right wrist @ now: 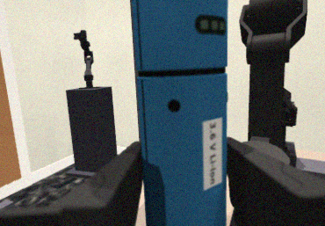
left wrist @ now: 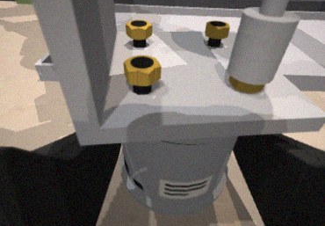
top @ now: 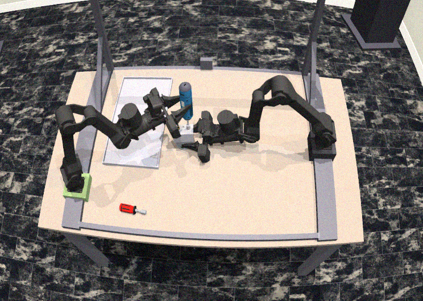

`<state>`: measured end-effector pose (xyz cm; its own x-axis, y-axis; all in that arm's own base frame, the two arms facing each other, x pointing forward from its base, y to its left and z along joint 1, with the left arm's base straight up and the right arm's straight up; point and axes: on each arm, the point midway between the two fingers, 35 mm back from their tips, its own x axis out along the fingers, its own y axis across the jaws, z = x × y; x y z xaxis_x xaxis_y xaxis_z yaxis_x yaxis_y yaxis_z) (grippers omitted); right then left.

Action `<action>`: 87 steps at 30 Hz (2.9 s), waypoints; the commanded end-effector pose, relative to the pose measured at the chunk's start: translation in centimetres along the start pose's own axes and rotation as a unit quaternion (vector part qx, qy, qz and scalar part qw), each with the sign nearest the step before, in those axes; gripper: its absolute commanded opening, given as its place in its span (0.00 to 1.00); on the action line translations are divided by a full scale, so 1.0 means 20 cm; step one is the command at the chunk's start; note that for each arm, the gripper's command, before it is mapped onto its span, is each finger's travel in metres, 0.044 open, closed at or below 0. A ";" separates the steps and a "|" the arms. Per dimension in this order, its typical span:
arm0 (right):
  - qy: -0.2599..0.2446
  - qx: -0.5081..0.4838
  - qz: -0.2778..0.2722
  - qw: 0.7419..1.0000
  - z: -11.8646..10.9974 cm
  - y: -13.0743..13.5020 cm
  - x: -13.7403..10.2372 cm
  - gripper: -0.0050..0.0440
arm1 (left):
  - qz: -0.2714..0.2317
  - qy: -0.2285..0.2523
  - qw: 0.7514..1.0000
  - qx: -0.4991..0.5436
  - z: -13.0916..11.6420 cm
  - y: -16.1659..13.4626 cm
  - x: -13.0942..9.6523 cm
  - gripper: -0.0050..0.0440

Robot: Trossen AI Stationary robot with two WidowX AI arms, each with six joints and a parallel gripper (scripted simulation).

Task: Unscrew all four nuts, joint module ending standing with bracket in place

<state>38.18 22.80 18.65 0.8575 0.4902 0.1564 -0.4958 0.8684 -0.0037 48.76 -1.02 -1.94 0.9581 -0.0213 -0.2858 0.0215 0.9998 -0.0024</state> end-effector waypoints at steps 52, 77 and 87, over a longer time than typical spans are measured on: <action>-0.017 0.002 -0.002 1.000 -0.08 0.00 -0.01 0.44 | 0.000 -0.018 1.000 0.001 0.08 0.00 0.00 0.60; -0.025 0.003 -0.003 1.000 0.04 0.00 0.00 0.44 | 0.000 -0.018 1.000 0.001 0.08 0.00 0.00 0.60; -0.018 0.002 -0.002 1.000 0.01 0.00 0.01 0.44 | 0.000 -0.018 1.000 0.001 0.08 0.00 0.00 0.60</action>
<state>38.20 22.81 18.21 0.8560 0.4858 0.1770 -0.4937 0.8696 0.0009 48.76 -1.02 -1.94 0.9581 -0.0202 -0.2859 0.0205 0.9998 -0.0021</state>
